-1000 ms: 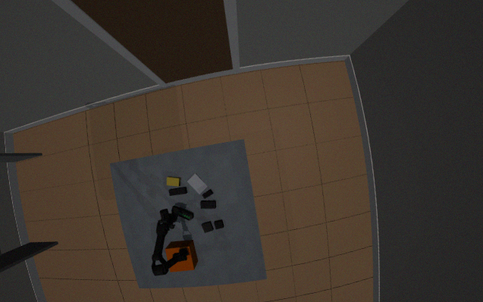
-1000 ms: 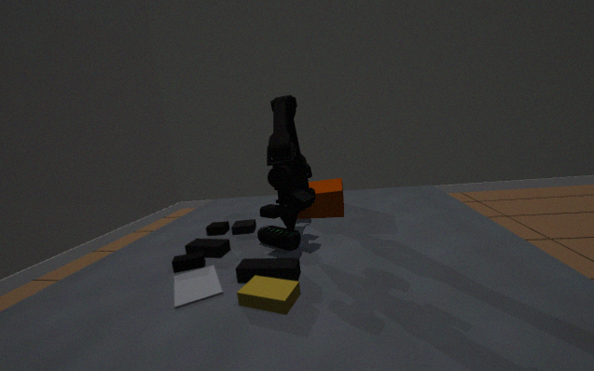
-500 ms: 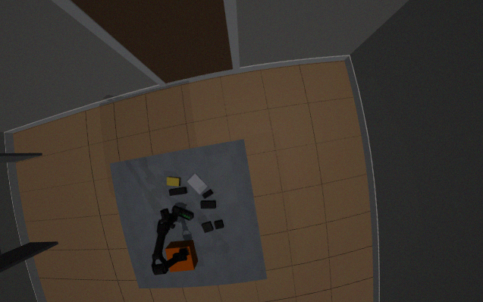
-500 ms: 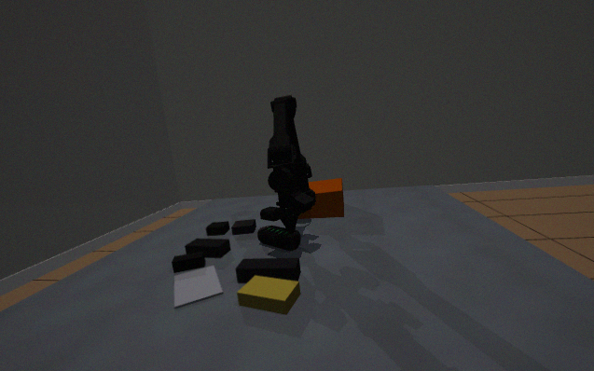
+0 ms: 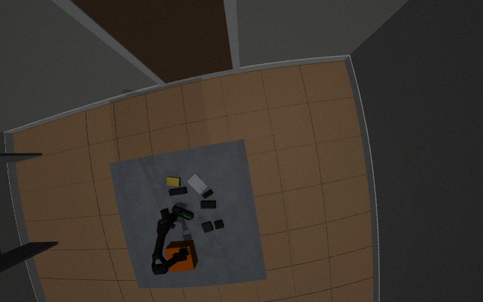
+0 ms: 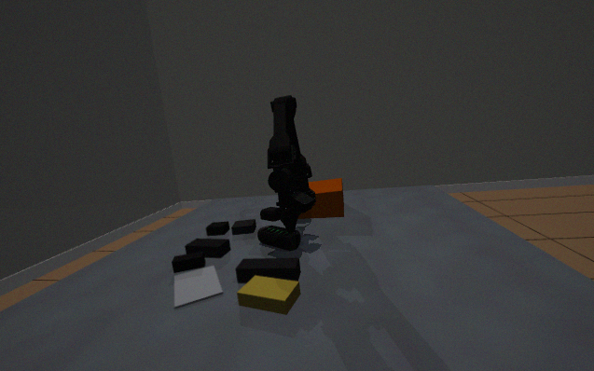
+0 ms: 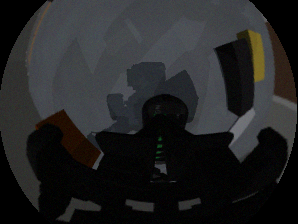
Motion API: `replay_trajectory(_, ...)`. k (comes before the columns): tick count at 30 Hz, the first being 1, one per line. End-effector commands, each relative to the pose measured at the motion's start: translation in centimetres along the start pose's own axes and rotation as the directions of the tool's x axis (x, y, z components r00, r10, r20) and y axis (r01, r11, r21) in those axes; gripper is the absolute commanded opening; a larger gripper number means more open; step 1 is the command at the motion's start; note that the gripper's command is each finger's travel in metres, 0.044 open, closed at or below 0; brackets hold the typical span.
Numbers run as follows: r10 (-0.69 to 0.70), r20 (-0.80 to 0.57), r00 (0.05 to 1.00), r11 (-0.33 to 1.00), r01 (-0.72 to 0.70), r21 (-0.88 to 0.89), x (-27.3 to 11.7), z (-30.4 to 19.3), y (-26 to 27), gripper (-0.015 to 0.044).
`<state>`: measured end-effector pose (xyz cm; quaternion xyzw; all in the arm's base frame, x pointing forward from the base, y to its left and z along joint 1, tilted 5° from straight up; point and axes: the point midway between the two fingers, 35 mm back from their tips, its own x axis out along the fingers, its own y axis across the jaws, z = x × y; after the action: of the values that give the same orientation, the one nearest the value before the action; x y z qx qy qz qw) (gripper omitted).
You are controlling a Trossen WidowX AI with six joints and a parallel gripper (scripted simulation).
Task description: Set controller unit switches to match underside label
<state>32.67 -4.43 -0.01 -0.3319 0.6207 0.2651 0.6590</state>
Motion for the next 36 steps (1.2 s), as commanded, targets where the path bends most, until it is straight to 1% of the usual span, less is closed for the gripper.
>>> replay_trajectory(1,0.005,-0.007,1.0,1.0,-0.005,-0.001,0.3,-0.1,0.1,0.0)
replay_trajectory(30,0.005,-0.007,1.0,1.0,-0.005,-0.001,0.5,-0.1,0.1,0.0)
replay_trajectory(32,0.002,-0.002,1.0,1.0,-0.002,0.0,-0.8,0.0,0.0,0.0)
replay_trajectory(34,0.004,-0.005,1.0,1.0,-0.004,-0.001,-3.2,0.0,0.0,0.0)
replay_trajectory(36,0.005,-0.006,1.0,1.0,-0.005,-0.001,-4.2,-0.1,0.1,0.0)
